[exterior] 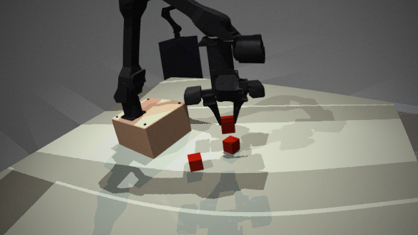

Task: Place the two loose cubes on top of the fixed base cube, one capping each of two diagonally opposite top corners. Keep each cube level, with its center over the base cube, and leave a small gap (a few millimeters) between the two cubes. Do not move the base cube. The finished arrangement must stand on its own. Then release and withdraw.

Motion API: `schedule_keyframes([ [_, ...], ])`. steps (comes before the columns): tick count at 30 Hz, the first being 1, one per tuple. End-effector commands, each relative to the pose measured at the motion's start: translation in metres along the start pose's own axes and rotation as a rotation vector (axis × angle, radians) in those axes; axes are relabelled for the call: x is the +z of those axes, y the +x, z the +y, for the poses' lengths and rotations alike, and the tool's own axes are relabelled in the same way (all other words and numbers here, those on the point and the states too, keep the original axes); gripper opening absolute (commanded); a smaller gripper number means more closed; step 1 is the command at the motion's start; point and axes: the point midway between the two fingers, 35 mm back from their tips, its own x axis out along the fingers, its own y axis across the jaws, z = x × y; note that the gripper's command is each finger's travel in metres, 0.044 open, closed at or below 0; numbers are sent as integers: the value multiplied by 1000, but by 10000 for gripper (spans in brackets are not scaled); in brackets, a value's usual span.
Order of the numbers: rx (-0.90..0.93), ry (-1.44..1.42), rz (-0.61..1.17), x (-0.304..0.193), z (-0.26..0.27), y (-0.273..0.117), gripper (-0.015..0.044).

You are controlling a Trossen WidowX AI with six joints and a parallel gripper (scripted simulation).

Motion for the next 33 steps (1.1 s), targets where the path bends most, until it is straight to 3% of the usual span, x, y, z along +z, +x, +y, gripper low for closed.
schedule_keyframes([
  [1,2,-4,4,-13,2,3,105],
  [21,4,-15,6,-34,5,9,105],
  [33,4,-15,6,-34,5,35,105],
])
